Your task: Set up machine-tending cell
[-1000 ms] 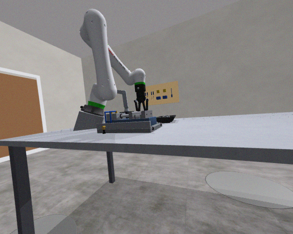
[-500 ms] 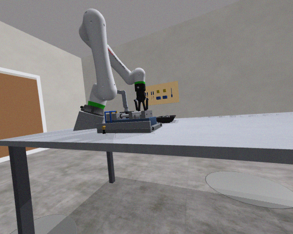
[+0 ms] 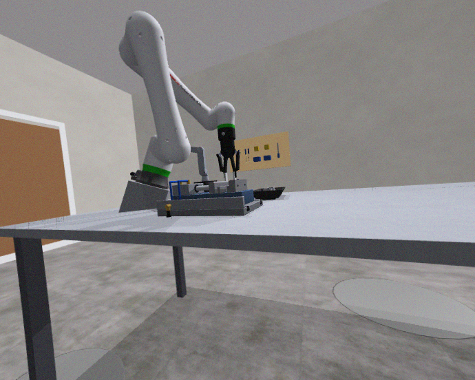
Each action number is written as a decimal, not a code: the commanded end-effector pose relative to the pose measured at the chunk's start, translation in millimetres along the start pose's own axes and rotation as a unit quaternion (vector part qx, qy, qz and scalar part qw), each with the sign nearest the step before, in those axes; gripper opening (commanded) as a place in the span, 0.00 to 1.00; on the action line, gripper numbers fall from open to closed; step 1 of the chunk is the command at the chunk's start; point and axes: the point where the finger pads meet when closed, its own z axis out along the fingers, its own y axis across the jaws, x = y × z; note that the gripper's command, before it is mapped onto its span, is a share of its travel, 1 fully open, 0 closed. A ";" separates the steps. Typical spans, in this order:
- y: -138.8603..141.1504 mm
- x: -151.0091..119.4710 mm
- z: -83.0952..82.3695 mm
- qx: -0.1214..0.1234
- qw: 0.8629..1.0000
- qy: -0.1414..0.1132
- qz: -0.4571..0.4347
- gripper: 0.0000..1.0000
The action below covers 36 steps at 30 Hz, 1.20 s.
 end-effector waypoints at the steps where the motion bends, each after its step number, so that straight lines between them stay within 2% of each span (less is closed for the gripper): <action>1: -0.5 0.1 -21.0 0.000 1.000 0.000 0.000 0.00; 4: -0.5 0.1 -35.1 0.000 1.000 0.000 0.000 0.00; 6: -0.5 0.1 -35.1 0.000 1.000 0.000 0.000 0.00; 11: -0.5 0.1 -54.7 0.000 1.000 0.000 0.000 0.00; 16: -0.5 0.1 -66.3 0.000 1.000 0.000 0.000 0.00; 29: 1.2 -1.9 -69.9 0.001 1.000 -0.002 0.000 0.00; 36: 25.0 -31.5 -67.6 0.013 1.000 -0.018 0.003 0.00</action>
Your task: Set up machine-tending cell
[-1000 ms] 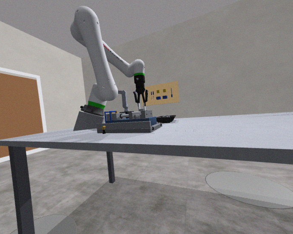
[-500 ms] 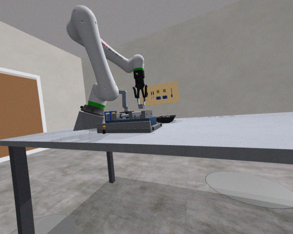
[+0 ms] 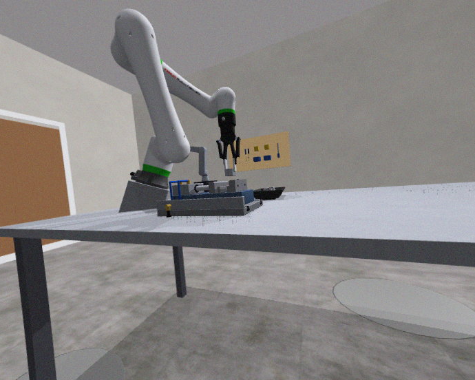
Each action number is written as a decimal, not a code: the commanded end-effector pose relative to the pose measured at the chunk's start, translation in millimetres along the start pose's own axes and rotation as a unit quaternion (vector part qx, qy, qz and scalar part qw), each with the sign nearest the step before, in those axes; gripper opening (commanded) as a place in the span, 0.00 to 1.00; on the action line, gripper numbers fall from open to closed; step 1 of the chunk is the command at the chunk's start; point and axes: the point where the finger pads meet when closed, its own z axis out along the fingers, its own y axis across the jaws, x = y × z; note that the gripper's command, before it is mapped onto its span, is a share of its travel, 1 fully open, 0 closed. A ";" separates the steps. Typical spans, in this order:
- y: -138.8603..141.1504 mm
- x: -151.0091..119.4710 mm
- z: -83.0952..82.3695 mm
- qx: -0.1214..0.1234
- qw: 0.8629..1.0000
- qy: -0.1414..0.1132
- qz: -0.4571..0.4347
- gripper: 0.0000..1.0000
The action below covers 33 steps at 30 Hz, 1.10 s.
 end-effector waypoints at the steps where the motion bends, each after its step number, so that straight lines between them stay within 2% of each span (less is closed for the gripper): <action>1: 21.6 -26.6 2.4 0.013 1.000 -0.012 0.002 0.00; 2: 28.2 -35.7 3.2 0.016 1.000 -0.015 0.003 0.00; 4: 28.2 -35.7 3.2 0.016 1.000 -0.015 0.003 0.00; 6: 42.3 -56.4 5.0 0.023 1.000 -0.019 0.005 0.00; 19: 84.2 -134.3 10.0 0.038 0.999 -0.018 0.017 0.00; 21: 84.2 -134.3 10.0 0.038 0.999 -0.018 0.017 0.00; 22: 91.4 -152.3 10.7 0.039 0.999 -0.016 0.019 0.00; 33: 113.2 -228.4 11.6 0.033 0.999 -0.005 0.029 0.00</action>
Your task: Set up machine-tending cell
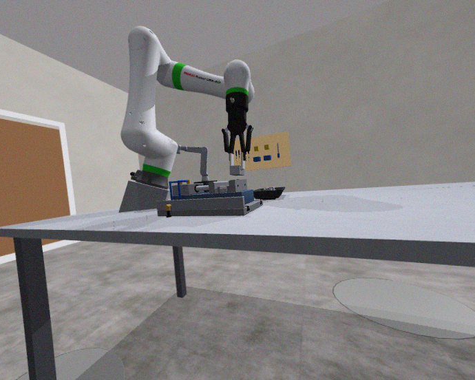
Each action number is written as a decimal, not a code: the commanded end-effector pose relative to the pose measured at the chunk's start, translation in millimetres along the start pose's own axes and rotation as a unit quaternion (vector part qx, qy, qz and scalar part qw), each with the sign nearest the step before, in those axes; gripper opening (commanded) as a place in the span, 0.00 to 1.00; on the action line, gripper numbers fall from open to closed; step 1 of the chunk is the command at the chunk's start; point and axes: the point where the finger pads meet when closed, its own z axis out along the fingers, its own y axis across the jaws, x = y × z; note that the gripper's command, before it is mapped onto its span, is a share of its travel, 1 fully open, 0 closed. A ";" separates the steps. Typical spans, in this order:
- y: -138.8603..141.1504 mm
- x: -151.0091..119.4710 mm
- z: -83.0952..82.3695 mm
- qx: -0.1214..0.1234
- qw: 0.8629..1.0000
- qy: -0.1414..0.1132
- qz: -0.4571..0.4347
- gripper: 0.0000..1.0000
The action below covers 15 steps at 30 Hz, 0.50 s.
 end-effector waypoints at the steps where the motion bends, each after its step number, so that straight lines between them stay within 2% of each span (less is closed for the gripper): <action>1: 14.2 -39.5 2.0 0.003 1.000 0.016 0.002 0.00; 3: 17.5 -54.2 2.2 0.001 1.000 0.018 0.003 0.00; 5: 17.5 -54.2 2.2 0.001 1.000 0.018 0.003 0.00; 7: 22.4 -82.4 2.2 -0.005 1.000 0.022 0.006 0.00; 15: 27.0 -142.6 1.2 -0.022 0.999 0.028 0.012 0.00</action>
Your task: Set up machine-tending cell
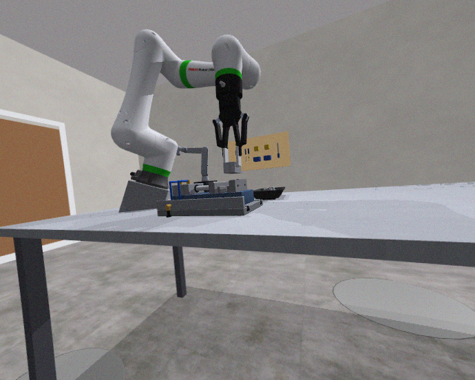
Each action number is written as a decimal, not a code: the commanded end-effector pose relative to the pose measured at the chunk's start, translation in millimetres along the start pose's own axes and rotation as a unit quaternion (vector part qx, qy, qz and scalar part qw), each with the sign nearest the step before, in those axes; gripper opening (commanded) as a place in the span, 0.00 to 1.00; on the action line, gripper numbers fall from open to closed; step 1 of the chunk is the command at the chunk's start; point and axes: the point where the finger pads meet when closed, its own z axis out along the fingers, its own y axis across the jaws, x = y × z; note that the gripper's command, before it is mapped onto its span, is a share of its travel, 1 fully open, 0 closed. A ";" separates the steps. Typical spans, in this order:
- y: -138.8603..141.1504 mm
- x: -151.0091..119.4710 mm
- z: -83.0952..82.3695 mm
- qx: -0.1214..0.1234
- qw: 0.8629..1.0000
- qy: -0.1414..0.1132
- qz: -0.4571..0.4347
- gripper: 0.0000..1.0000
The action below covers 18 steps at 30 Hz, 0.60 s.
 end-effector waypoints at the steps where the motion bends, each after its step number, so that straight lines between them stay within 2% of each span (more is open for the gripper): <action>1: 5.3 -41.7 -1.4 -0.009 1.000 0.011 0.002 0.00; 5: 5.3 -61.6 -2.8 -0.016 1.000 0.013 0.003 0.00; 18: 5.2 -63.5 -2.9 -0.016 1.000 0.013 0.003 0.00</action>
